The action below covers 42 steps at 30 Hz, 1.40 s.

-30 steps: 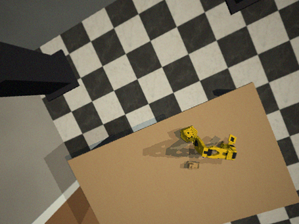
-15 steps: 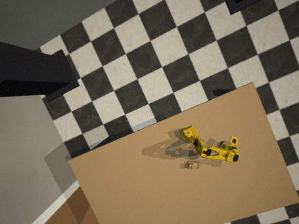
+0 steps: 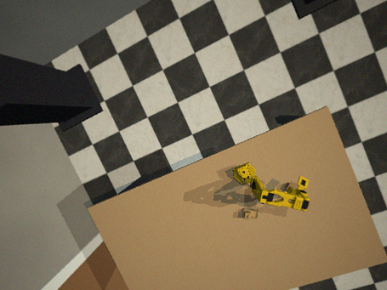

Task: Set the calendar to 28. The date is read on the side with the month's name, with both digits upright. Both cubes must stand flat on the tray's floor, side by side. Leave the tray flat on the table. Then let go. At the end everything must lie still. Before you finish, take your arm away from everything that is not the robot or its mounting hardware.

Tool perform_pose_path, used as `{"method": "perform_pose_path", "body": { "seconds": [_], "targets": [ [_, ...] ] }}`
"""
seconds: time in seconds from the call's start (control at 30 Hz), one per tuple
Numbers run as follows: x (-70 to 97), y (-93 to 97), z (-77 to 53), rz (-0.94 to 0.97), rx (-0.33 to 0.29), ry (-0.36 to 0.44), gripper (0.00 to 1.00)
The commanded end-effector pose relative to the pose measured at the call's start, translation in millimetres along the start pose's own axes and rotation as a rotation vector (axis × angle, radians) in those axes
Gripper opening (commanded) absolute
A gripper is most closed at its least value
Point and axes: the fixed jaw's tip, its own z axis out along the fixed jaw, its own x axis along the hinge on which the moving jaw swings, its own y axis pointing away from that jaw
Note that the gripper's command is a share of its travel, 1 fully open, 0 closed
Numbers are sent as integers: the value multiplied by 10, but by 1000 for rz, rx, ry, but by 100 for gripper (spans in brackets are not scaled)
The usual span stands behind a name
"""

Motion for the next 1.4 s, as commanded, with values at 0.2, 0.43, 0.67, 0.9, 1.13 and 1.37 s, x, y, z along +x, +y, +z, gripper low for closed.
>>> {"method": "perform_pose_path", "body": {
  "seconds": [0.2,0.43,0.67,0.9,1.13,1.37],
  "targets": [
    [-33,-53,-148,2,76,-28,36],
    [-42,-79,-357,2,191,-67,36],
    [-42,-79,-620,2,333,-116,35],
    [-25,-31,-922,3,499,-173,35],
    [-18,-12,-995,3,540,-188,35],
    [-17,-12,-995,-1,541,-186,35]
  ]
}}
